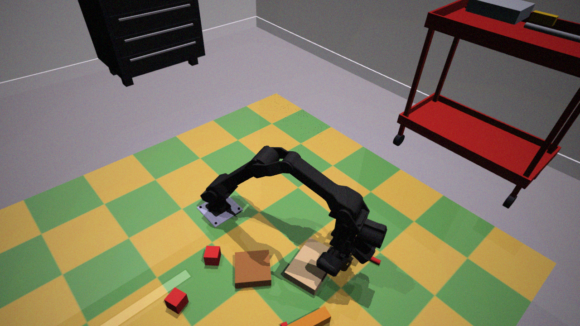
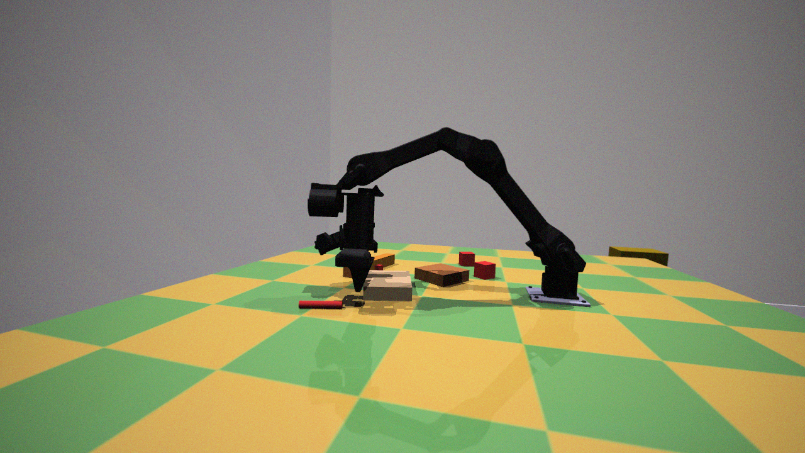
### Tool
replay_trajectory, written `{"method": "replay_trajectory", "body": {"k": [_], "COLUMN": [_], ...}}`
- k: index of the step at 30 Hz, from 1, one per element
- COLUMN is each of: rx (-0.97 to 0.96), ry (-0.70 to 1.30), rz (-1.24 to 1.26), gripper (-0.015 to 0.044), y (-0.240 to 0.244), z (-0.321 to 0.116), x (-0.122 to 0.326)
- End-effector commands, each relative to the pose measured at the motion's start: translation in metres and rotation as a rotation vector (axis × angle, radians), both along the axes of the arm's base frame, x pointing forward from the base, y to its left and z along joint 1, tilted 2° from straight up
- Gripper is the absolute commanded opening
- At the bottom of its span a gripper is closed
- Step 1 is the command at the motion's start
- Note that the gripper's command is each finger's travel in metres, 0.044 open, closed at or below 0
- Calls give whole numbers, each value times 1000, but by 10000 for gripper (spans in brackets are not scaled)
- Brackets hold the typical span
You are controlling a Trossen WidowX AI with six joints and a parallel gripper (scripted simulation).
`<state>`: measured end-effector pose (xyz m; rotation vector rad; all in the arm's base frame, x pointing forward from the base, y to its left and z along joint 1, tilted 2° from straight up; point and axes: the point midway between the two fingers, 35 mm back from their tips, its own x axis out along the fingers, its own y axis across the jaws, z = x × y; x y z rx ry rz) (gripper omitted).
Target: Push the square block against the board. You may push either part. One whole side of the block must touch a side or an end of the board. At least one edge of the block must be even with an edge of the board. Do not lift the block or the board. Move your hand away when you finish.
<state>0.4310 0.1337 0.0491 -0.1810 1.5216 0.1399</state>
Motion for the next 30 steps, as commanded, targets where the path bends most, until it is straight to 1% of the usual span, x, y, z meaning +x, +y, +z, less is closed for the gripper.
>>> {"method": "replay_trajectory", "body": {"k": [1, 30], "rx": [0, 0], "ry": [13, 14], "rz": [-5, -5], "gripper": [0, 0], "y": [-1, -5], "z": [-3, -3], "x": [-5, -21]}}
